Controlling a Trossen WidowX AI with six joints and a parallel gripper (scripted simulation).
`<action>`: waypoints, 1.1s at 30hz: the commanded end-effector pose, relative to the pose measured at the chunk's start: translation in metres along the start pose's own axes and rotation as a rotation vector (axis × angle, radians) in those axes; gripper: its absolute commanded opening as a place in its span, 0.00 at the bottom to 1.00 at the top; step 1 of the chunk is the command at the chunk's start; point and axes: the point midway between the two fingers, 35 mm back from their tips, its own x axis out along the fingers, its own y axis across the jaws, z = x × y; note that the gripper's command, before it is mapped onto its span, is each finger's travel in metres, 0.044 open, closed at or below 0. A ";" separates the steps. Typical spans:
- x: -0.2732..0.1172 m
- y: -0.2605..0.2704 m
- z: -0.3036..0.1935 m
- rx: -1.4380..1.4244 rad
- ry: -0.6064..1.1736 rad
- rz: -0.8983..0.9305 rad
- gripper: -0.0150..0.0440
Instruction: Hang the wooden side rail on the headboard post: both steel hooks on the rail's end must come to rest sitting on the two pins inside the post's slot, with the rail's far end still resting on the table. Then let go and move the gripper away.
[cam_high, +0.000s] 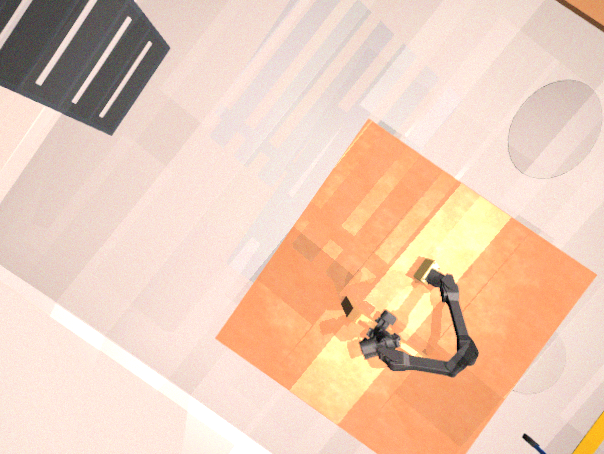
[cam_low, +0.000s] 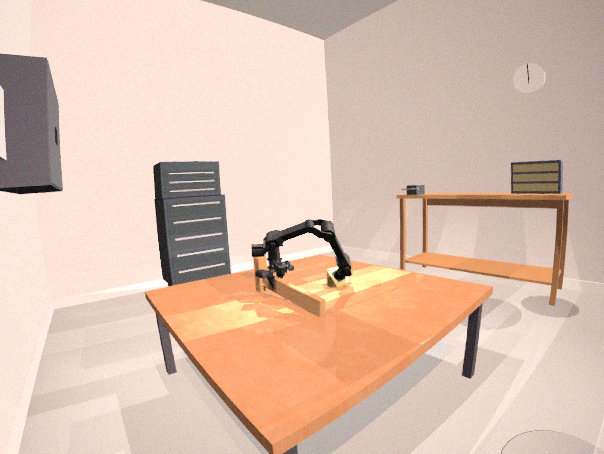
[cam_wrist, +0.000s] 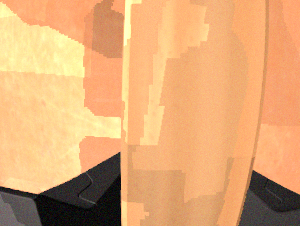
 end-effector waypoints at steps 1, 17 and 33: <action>-0.004 0.000 -0.003 0.000 0.006 -0.009 0.25; -0.004 -0.001 -0.005 0.000 0.006 -0.009 0.25; -0.004 0.000 -0.006 0.000 0.006 -0.009 0.25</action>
